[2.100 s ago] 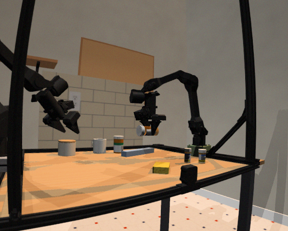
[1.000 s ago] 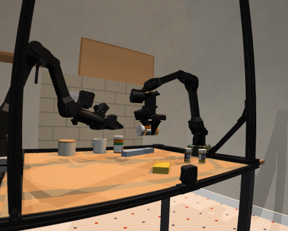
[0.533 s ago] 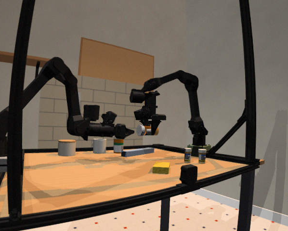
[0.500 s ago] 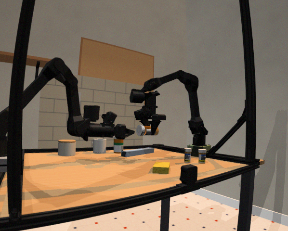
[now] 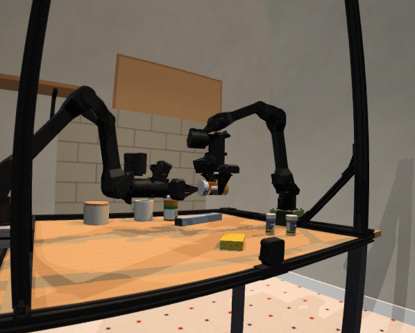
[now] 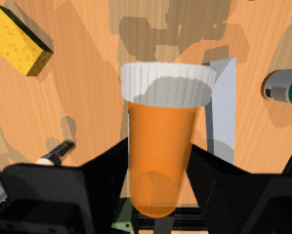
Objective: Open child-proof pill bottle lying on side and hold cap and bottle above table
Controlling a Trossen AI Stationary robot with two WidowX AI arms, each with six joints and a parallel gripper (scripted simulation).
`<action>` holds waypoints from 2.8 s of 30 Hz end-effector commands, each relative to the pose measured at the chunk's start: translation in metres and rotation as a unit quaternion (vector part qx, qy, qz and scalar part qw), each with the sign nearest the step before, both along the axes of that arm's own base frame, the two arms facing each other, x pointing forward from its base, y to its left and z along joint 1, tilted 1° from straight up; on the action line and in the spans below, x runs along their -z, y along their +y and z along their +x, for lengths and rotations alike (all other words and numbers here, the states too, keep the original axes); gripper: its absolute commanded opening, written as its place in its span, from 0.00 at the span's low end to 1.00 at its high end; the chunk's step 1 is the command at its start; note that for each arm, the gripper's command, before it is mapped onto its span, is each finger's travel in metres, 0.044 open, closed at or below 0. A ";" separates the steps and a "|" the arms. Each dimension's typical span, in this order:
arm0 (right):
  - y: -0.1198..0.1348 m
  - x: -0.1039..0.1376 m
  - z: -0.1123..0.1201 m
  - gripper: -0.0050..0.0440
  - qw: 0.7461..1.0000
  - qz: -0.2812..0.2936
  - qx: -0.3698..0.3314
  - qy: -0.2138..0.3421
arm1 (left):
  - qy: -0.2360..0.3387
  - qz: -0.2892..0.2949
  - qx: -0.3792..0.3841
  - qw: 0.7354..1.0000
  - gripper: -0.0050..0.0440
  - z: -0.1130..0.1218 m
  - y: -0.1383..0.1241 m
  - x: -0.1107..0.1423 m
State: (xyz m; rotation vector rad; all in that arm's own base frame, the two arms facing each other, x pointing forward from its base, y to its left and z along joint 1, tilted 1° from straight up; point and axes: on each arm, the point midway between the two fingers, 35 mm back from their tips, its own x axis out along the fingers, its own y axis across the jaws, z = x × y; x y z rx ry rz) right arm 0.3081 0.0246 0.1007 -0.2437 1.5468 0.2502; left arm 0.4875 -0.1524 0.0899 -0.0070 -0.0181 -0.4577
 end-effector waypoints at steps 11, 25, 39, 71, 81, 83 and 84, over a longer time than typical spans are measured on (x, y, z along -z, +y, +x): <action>0.000 -0.001 0.000 0.10 1.000 0.002 -0.002 -0.004 | 0.000 0.002 0.000 1.000 1.00 0.019 -0.009 0.001; 0.000 -0.001 0.000 0.10 1.000 0.002 -0.002 -0.004 | 0.000 0.001 0.000 1.000 1.00 0.037 -0.017 -0.001; 0.000 -0.001 0.000 0.10 1.000 0.002 -0.002 -0.004 | 0.000 0.001 0.000 1.000 0.85 0.049 -0.024 -0.002; 0.000 -0.001 0.000 0.10 1.000 0.002 -0.002 -0.004 | 0.000 0.001 0.000 1.000 0.55 0.049 -0.024 -0.002; 0.000 -0.001 0.000 0.10 1.000 0.002 -0.002 -0.004 | 0.000 0.001 0.000 1.000 0.45 0.050 -0.024 -0.002; 0.000 -0.001 0.000 0.10 1.000 0.002 -0.002 -0.004 | 0.000 0.001 0.000 1.000 0.36 0.052 -0.025 -0.002; 0.000 -0.001 0.000 0.10 1.000 0.002 -0.002 -0.004 | 0.000 0.001 0.000 1.000 0.31 0.054 -0.026 -0.002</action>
